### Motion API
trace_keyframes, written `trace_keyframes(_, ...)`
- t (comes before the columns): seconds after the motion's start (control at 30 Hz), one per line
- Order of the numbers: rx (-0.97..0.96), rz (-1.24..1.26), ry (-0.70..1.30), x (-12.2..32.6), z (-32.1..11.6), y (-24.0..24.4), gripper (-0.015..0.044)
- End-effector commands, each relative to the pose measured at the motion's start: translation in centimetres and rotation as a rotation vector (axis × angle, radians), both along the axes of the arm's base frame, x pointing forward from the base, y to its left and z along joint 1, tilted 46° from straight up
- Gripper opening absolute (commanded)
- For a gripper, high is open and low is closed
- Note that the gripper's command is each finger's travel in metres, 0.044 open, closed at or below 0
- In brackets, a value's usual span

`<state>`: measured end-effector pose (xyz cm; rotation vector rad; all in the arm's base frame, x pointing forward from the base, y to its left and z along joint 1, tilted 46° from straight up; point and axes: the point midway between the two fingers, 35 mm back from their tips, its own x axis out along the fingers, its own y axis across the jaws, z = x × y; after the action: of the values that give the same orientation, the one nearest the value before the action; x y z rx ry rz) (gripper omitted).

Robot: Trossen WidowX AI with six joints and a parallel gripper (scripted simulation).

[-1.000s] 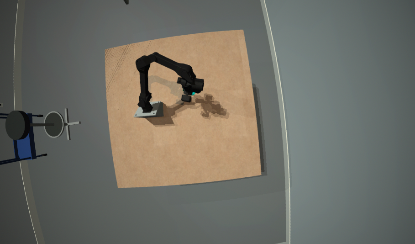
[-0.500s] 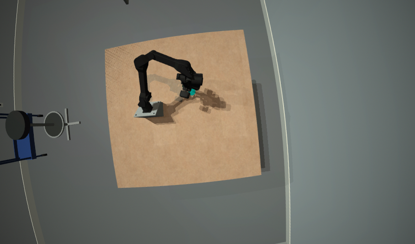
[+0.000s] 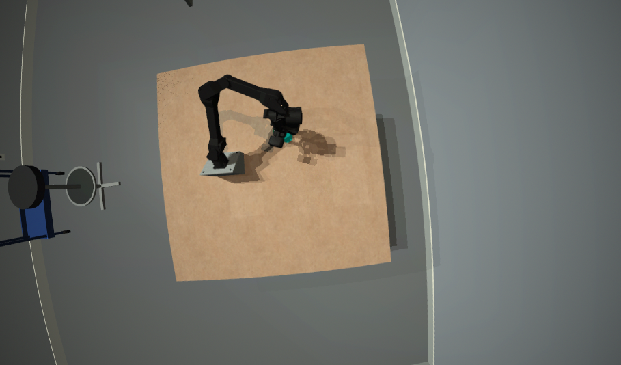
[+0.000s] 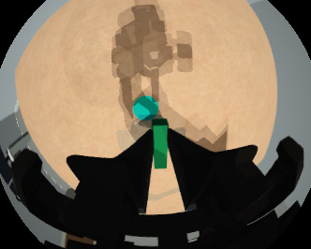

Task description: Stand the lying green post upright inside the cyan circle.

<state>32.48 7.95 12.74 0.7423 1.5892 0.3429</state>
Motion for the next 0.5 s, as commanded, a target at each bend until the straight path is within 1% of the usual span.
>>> trace_keyframes(0.0, -0.032, 0.0, -0.012, -0.17, -0.32, 0.15, 0.0023)
trace_keyframes(0.47, -0.114, -0.003, -0.053, -0.28, -1.29, 0.41, 0.0023)
